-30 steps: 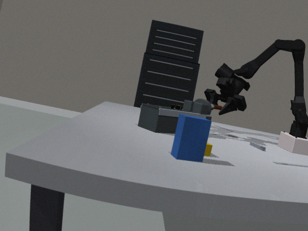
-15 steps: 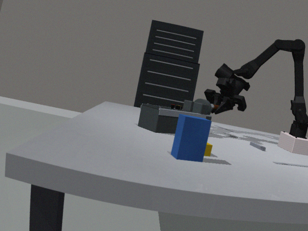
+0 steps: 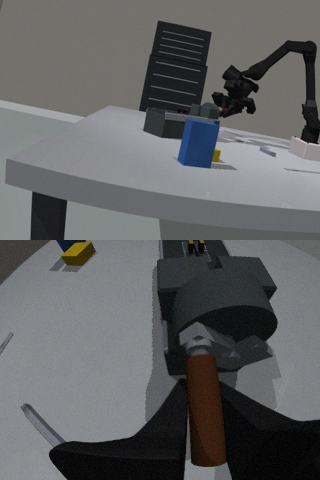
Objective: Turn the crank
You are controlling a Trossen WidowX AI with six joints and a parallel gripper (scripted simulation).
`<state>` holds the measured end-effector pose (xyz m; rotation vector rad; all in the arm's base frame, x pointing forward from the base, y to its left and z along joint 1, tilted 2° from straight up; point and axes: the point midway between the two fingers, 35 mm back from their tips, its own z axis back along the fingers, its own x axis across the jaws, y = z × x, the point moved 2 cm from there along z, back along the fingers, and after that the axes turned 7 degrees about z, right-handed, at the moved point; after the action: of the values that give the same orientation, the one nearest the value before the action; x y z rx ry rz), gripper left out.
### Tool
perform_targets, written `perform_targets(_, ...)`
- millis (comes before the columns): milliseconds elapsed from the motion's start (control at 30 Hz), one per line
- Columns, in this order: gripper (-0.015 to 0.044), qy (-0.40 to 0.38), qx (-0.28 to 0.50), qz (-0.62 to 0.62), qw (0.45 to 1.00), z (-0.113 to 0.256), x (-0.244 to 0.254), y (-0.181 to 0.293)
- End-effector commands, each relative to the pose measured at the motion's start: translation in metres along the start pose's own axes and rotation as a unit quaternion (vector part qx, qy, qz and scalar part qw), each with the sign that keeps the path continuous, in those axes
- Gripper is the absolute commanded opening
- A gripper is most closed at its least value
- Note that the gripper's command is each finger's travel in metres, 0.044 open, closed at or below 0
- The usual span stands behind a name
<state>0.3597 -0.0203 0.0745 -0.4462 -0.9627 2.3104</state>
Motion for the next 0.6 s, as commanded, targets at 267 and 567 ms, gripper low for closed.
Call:
perform_targets(267,0.0,0.005,-0.006,0.003,1.0,0.0067,-0.009,-0.0046)
perform_targets(567,0.0,0.005,-0.006,0.003,1.0,0.0072,-0.0108,-0.0048)
